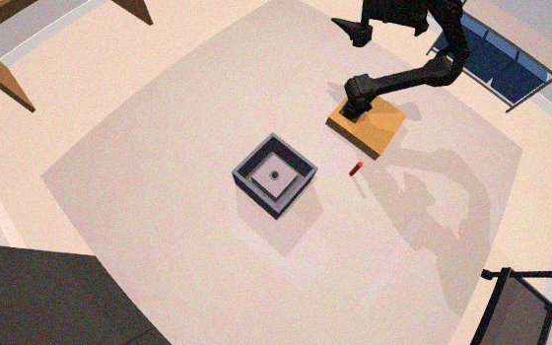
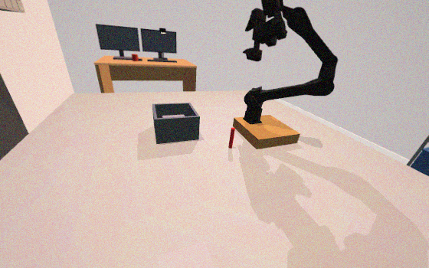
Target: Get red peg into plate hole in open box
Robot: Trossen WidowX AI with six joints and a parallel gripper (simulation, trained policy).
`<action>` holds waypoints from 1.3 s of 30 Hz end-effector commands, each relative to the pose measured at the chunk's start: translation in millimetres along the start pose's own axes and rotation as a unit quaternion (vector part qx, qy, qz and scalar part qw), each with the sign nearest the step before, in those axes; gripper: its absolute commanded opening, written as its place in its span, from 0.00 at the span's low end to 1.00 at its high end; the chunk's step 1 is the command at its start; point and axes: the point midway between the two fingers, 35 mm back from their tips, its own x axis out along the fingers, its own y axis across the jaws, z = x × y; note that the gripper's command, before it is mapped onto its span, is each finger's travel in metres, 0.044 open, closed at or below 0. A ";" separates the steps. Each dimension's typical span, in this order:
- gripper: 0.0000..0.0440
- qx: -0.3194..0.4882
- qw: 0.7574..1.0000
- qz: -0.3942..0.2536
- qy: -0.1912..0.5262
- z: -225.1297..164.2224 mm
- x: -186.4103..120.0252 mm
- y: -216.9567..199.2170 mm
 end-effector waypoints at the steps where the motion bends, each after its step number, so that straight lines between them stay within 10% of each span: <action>1: 1.00 -0.054 0.997 -0.042 0.027 -16.5 10.0 -16.0; 20: 1.00 -0.294 0.920 -0.185 0.181 -91.3 13.3 -88.4; 39: 1.00 -0.511 0.746 -0.272 0.330 -143.6 -37.1 -174.0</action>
